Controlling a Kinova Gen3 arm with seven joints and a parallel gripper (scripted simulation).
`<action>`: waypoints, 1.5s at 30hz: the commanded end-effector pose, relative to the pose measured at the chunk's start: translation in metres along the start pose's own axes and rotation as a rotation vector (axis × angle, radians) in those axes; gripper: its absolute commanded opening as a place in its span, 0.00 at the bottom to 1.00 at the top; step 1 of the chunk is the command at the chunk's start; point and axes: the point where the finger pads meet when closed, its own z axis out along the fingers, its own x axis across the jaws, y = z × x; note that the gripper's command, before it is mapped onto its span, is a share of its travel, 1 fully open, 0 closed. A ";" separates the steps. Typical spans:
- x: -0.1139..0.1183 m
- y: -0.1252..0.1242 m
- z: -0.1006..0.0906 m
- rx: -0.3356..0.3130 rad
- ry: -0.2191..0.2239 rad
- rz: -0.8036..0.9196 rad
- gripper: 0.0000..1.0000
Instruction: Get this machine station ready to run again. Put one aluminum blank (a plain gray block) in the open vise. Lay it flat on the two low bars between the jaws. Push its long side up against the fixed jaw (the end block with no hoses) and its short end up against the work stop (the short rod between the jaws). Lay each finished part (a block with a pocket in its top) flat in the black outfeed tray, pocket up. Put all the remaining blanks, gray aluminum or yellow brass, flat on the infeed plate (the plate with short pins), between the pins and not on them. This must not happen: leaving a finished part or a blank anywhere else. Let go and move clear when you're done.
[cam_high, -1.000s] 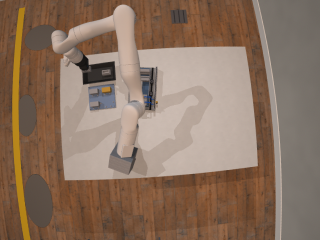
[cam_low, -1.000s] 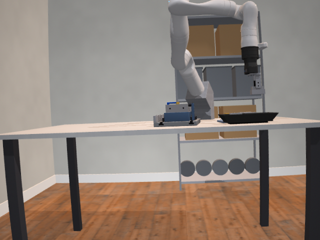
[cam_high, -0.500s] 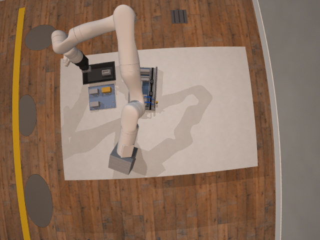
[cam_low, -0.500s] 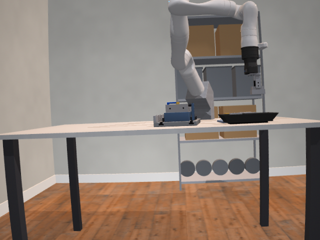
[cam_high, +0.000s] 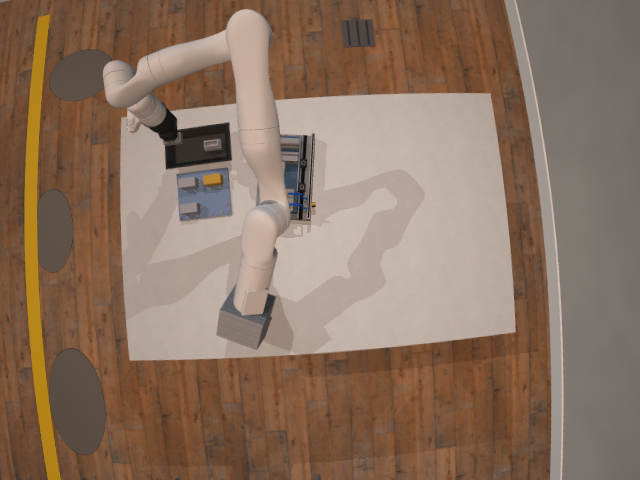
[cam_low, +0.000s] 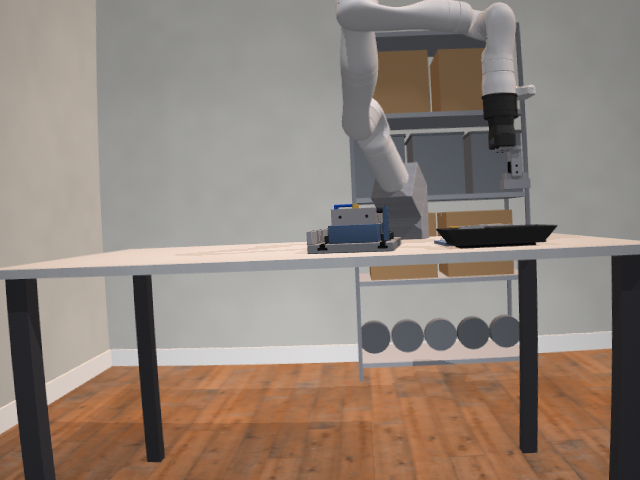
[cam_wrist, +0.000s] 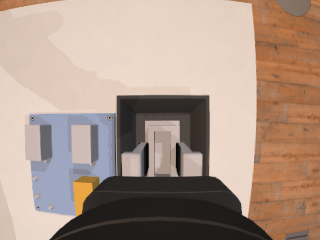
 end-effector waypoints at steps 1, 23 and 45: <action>0.000 0.000 0.000 0.001 0.001 0.000 0.00; 0.000 0.000 0.021 0.002 0.001 0.000 0.00; 0.001 -0.001 0.058 0.002 0.001 0.000 0.00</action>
